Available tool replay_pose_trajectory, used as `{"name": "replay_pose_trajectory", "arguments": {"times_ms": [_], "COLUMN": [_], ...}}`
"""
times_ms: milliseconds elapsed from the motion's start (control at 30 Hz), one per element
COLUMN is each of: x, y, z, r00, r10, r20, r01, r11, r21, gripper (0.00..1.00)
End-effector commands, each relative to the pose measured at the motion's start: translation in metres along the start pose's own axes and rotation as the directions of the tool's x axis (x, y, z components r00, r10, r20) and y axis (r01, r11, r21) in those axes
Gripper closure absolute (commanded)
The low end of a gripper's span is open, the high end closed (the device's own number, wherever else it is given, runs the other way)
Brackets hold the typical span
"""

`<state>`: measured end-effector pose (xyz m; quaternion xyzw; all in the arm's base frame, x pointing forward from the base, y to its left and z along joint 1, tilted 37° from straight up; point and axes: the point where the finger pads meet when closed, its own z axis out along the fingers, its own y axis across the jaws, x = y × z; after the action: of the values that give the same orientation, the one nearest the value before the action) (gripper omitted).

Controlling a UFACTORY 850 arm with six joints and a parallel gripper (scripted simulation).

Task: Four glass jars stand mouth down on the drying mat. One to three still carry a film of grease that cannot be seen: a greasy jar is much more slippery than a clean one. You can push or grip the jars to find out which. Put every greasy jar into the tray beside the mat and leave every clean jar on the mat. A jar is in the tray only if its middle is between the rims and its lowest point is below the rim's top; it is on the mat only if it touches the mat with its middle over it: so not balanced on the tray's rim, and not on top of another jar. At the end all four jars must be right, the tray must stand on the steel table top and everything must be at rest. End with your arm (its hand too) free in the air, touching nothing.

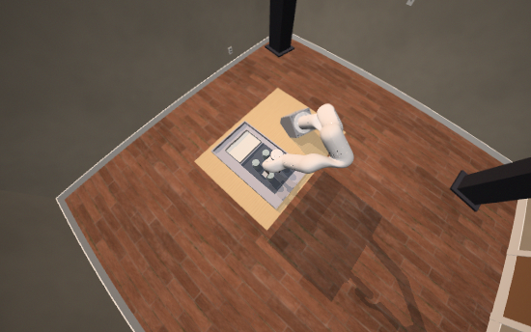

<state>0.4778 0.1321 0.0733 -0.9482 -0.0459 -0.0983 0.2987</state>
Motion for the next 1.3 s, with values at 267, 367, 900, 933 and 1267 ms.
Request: {"name": "replay_pose_trajectory", "arguments": {"times_ms": [267,367,900,933,1267], "x": [0.0021,0.0025,0.0044,0.0045,0.0058], "y": [0.0001,0.0001,0.0001,0.0001,0.0001], "z": [-0.0004,-0.0004,-0.0004,-0.0004,-0.0004], "r00": [1.0,1.0,1.0,1.0,1.0], "r10": [0.0,0.0,0.0,0.0,0.0], "r20": [-0.001,-0.001,-0.001,-0.001,-0.001], "r01": [0.0,0.0,0.0,0.0,0.0], "r11": [1.0,1.0,1.0,1.0,1.0], "r21": [0.0,0.0,0.0,0.0,0.0], "gripper": [1.0,1.0,1.0,1.0,1.0]}}
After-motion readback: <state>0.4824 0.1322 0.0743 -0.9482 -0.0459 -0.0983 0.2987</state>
